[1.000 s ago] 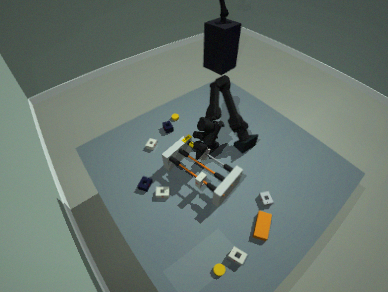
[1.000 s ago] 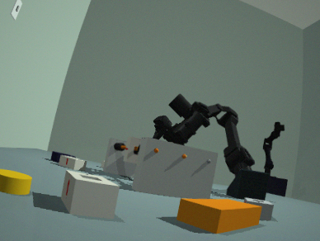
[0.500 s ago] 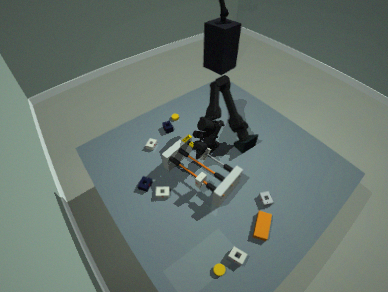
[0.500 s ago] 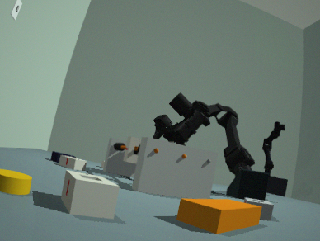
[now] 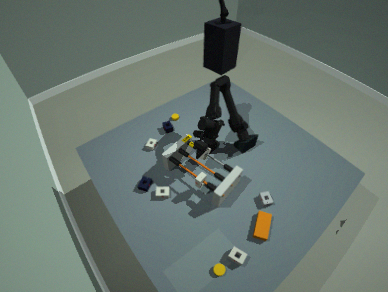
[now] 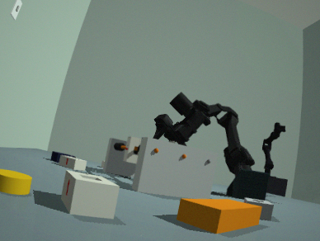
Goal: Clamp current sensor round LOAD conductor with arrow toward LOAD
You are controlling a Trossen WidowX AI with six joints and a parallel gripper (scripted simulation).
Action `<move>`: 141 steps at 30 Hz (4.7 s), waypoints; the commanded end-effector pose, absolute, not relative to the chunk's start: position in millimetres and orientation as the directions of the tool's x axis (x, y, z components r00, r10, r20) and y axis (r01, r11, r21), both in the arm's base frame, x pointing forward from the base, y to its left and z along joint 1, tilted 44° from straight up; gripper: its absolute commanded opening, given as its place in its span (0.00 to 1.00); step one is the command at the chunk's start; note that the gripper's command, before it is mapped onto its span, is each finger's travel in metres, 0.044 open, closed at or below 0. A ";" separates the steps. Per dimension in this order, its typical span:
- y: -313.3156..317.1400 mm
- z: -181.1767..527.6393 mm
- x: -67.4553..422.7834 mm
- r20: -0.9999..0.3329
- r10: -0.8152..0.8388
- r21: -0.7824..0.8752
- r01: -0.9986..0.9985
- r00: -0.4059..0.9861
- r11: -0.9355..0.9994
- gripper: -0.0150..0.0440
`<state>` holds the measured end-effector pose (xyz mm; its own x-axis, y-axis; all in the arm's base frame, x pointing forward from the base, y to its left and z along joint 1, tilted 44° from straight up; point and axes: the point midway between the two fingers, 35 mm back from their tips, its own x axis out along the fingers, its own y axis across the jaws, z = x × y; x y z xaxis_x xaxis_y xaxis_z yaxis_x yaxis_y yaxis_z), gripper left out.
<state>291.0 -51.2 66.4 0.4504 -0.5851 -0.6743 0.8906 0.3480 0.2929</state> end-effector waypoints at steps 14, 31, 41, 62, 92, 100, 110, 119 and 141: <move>-47.0 71.2 292.4 -0.669 -0.582 0.307 0.885 0.462 0.350 1.00; -45.5 72.8 291.3 -0.670 -0.582 0.307 0.885 0.462 0.350 1.00; -45.2 73.1 291.0 -0.670 -0.582 0.307 0.885 0.462 0.350 1.00; -47.6 70.3 288.3 -0.674 -0.585 0.292 0.891 0.450 0.348 0.77; -55.3 62.1 277.0 -0.694 -0.617 0.220 0.925 0.372 0.311 0.25; -55.8 61.0 276.2 -0.731 -0.665 0.059 0.985 0.154 0.164 0.25; -55.9 61.3 276.1 -0.731 -0.671 0.037 0.989 0.124 0.143 0.25; -56.7 60.5 279.3 -0.722 -0.681 -0.143 0.989 -0.122 -0.025 0.25; -57.4 60.0 279.6 -0.690 -0.663 -0.265 0.954 -0.290 -0.142 0.25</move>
